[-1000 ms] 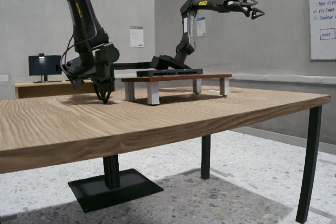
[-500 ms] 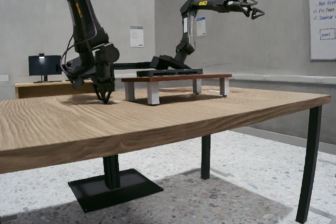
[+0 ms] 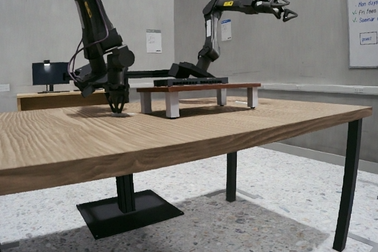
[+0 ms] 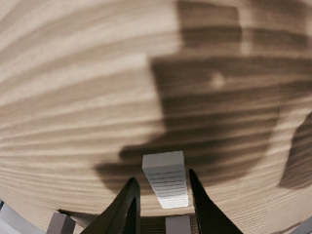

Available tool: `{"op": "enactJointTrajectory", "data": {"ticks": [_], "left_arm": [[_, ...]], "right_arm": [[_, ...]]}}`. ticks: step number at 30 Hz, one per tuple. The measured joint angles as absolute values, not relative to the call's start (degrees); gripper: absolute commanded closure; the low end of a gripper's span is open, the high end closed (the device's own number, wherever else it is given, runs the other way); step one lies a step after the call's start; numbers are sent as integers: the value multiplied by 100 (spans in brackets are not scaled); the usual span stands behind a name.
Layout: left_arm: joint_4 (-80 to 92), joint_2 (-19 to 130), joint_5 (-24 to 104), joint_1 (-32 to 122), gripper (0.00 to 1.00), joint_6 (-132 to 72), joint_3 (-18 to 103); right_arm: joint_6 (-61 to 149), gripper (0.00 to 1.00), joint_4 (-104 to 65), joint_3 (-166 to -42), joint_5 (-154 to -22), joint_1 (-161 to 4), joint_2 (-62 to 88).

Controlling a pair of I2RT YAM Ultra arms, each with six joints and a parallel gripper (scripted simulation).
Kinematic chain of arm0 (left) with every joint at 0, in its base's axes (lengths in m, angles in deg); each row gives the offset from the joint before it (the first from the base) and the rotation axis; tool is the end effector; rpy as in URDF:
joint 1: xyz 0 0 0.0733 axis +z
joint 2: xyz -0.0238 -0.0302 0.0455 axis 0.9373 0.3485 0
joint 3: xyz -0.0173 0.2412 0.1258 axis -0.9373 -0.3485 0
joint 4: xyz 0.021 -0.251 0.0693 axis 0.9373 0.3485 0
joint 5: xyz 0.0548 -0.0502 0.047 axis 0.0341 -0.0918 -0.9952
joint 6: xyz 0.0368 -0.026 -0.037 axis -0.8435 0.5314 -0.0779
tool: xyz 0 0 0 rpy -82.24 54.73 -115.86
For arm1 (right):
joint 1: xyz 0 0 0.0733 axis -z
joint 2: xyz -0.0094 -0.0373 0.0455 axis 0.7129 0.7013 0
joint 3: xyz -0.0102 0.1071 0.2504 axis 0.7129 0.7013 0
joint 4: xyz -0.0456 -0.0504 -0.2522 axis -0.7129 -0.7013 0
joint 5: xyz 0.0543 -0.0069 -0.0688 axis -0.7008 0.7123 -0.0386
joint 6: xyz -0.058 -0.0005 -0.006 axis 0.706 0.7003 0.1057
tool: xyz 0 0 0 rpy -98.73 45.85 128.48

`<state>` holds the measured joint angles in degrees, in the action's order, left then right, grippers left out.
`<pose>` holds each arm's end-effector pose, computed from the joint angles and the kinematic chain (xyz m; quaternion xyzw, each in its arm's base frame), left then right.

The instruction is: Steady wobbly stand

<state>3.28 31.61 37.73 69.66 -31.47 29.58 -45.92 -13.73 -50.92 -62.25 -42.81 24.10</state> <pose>0.2456 0.0010 0.4087 0.0017 0.7052 -0.0034 0.7090 0.1911 -0.0234 0.0526 0.7207 0.6548 -0.0447 0.2232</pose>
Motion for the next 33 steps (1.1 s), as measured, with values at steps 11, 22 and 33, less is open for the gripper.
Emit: {"op": "enactJointTrajectory", "data": {"ticks": [11,22,33], "left_arm": [[328,3161,3773,6966,0,-3147,2958],[328,3161,3773,6966,0,-3147,2958],[328,3161,3773,6966,100,-3147,2958]], "right_arm": [[-5062,58,-2942,-5205,-6097,-4769,1076],[-5296,58,-3607,-5387,-6053,-4963,777],[-4614,58,-3524,-5686,-6136,-4946,508]]}}
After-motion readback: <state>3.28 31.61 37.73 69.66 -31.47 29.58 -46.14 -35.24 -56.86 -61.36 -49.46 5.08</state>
